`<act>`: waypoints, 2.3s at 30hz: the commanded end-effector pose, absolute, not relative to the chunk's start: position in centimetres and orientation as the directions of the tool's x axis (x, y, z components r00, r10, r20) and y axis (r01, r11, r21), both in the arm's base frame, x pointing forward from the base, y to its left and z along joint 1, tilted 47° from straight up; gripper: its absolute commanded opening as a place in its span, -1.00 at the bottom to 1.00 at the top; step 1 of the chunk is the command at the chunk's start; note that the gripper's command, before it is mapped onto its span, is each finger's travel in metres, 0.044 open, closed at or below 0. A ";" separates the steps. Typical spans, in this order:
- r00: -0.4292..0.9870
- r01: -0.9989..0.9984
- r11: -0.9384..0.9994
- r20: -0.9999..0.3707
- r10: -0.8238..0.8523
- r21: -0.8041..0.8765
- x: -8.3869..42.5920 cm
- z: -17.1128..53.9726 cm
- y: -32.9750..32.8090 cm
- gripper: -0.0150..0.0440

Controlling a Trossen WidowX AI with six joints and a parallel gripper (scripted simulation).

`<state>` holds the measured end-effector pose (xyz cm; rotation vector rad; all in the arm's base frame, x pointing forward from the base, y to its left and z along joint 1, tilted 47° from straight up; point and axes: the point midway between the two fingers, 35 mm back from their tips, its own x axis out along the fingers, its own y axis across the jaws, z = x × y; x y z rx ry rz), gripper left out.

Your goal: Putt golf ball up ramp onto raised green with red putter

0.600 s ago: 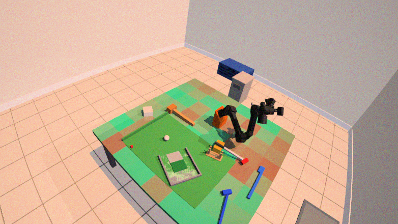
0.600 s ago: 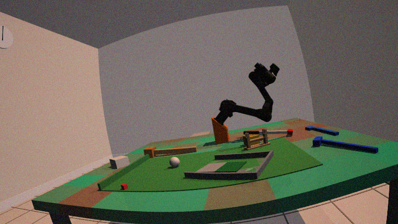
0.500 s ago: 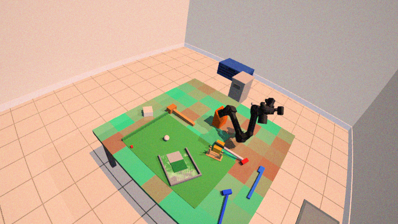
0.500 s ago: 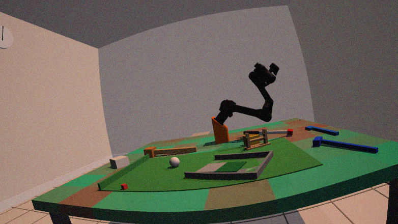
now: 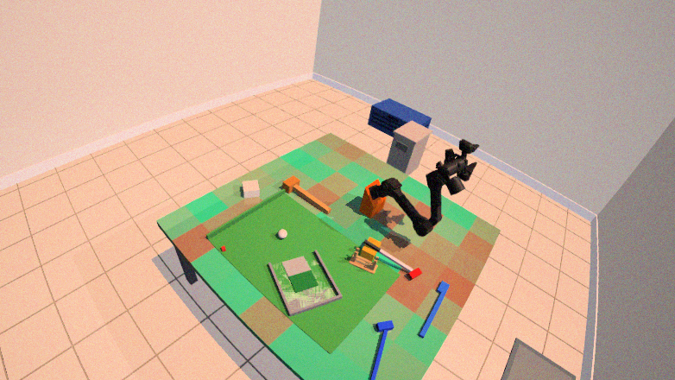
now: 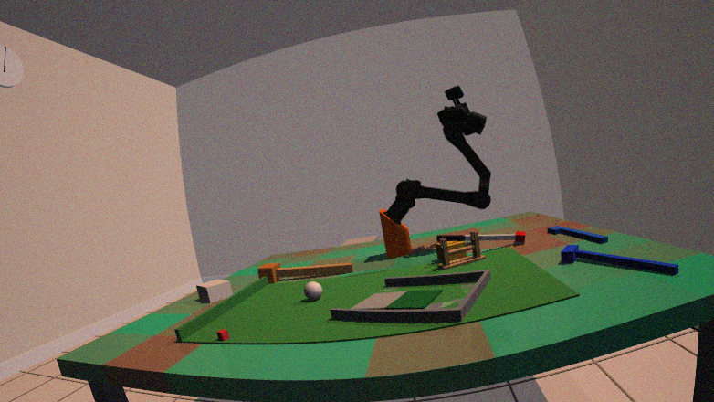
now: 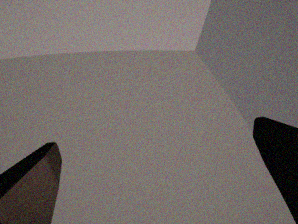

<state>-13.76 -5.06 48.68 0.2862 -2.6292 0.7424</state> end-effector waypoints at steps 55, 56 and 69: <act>0.584 -0.770 0.599 -0.618 0.526 -0.218 30.9 22.9 9.9 1.00; 0.534 -0.819 0.531 -0.630 0.564 -0.219 30.2 22.5 11.1 1.00; -0.093 -0.938 -0.280 -0.632 0.769 -0.202 19.6 19.4 20.9 1.00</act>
